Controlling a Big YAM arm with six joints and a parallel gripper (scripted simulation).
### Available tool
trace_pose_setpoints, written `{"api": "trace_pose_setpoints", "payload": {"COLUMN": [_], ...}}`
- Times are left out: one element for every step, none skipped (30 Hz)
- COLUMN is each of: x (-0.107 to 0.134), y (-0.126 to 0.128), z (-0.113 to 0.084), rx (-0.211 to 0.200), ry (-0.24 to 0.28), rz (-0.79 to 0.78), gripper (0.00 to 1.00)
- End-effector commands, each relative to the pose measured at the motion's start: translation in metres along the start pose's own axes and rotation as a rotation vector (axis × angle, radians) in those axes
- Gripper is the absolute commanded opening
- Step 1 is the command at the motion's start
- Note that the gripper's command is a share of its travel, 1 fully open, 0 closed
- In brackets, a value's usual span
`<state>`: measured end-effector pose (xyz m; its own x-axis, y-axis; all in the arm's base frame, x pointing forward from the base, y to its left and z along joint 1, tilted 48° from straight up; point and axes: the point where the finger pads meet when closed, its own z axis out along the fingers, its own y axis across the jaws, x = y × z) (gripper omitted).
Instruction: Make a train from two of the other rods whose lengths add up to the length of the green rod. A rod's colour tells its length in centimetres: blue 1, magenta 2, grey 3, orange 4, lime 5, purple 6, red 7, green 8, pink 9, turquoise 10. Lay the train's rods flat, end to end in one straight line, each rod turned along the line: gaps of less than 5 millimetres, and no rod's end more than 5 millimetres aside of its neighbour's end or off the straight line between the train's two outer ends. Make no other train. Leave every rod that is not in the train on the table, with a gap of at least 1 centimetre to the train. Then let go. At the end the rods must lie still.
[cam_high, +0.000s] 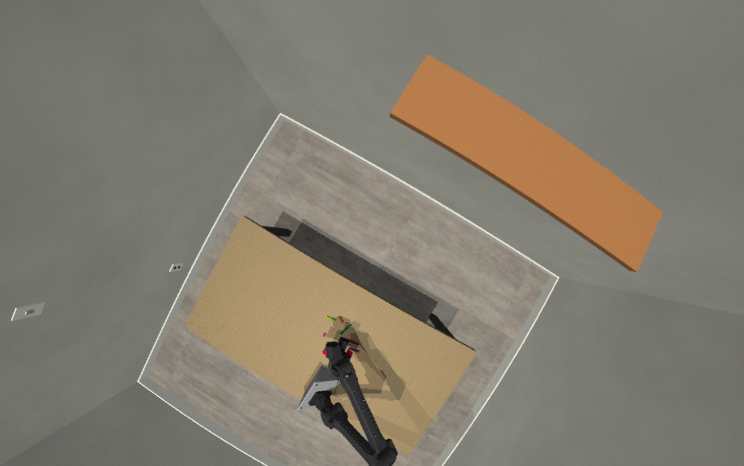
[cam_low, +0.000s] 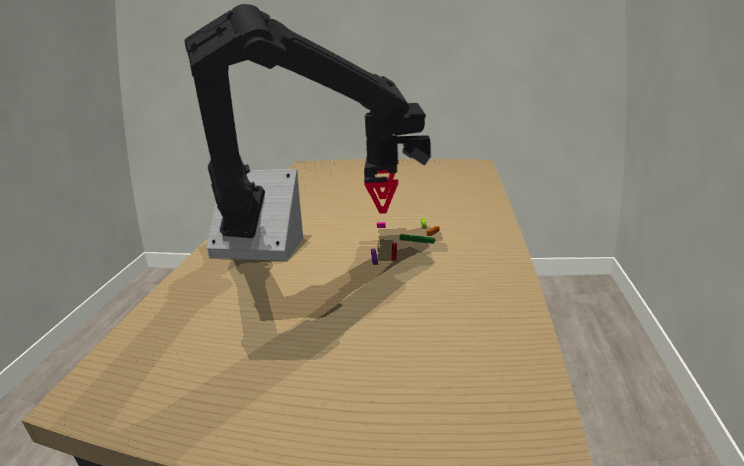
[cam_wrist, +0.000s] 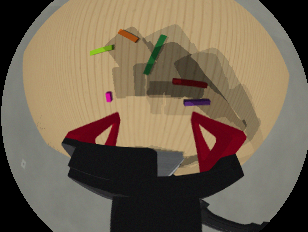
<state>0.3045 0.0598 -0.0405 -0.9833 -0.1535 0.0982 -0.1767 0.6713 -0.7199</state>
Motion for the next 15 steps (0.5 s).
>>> {"api": "trace_pose_setpoints", "payload": {"x": [-0.006,-0.006,-0.005,-0.009,-0.009,-0.009,-0.01,-0.01,-0.01,-0.01,-0.005,-0.005,-0.005,-0.005,-0.004], "y": [-0.01,-0.01,-0.002,-0.002,-0.002,-0.002,-0.005,-0.007,-0.007,-0.006,-0.016,-0.016,-0.017,-0.016,-0.009], "z": [-0.004,-0.004,-0.012,-0.014,-0.014,-0.014,-0.011,-0.009,-0.009,-0.01,-0.003,-0.003,-0.003,-0.004,-0.011], "rx": [-0.013,-0.013,-0.012,-0.016,-0.016,-0.016,-0.017,-0.017,-0.017,-0.017,-0.014,-0.014,-0.012,-0.013,-0.013], "ry": [-0.02,-0.022,-0.045,-0.05,-0.05,-0.05,-0.04,-0.035,-0.035,-0.036,-0.022,-0.021,-0.02,-0.022,-0.044], "rz": [0.118,0.117,0.094,0.1,0.1,0.1,0.111,0.115,0.115,0.113,0.224,0.223,0.221,0.219,0.197], "gripper": [1.0,1.0,1.0,1.0,1.0,1.0,1.0,1.0,1.0,1.0,1.0,1.0,1.0,1.0,1.0]}}
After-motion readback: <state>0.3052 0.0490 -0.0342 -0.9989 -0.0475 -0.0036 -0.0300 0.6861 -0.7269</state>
